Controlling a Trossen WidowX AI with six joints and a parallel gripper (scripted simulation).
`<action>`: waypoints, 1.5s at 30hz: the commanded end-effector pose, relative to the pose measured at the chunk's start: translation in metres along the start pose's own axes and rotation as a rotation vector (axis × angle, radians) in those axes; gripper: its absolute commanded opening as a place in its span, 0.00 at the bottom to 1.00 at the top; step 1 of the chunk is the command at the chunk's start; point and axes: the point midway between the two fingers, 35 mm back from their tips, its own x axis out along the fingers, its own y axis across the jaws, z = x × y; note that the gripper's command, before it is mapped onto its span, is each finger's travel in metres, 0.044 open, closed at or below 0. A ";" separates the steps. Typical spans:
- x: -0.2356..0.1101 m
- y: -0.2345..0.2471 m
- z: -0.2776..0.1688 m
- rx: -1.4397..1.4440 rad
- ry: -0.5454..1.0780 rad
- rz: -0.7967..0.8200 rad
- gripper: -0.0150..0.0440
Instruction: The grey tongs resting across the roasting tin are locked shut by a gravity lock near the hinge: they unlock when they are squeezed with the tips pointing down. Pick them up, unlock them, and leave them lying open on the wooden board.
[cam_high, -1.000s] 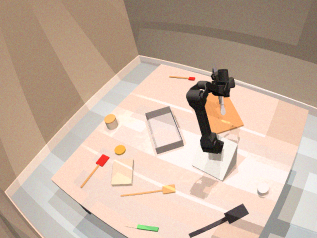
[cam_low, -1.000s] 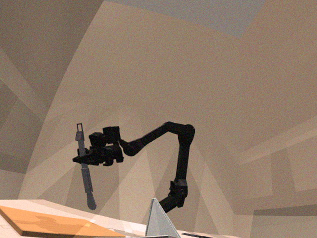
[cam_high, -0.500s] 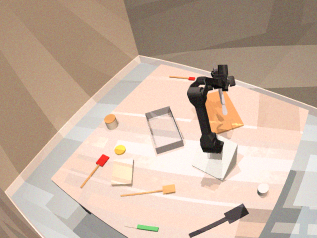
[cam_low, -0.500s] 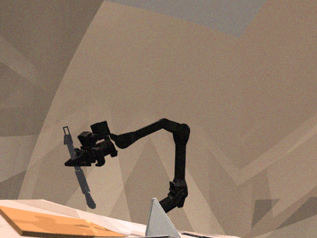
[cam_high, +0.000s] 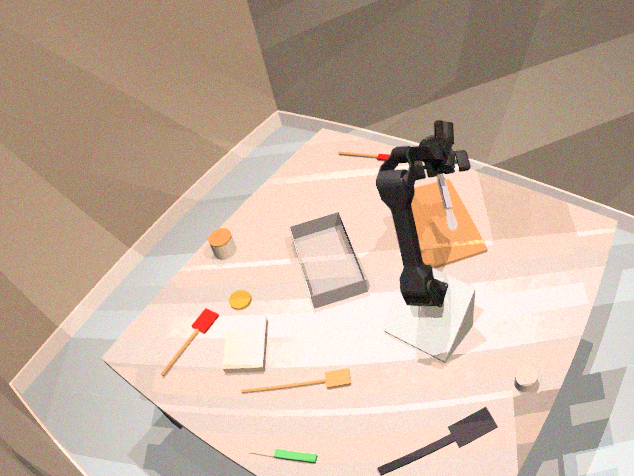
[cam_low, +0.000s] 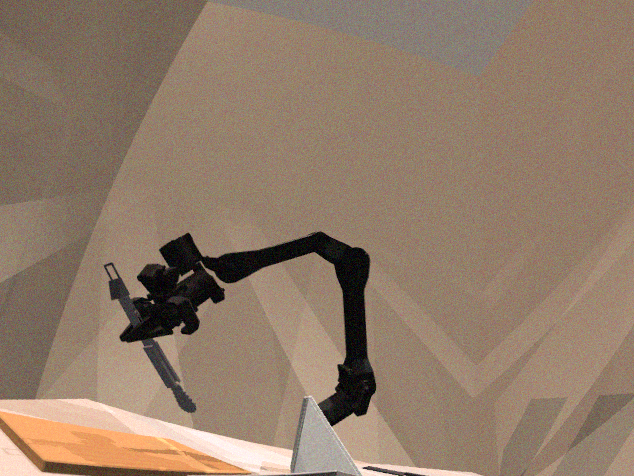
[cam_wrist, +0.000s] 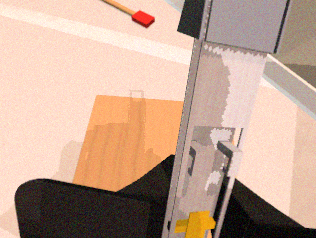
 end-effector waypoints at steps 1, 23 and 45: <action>0.003 -0.001 0.004 -0.014 0.052 -0.010 0.00; 0.013 0.007 -0.007 -0.034 0.350 -0.011 0.00; 0.004 0.025 -0.023 -0.067 0.659 0.016 0.00</action>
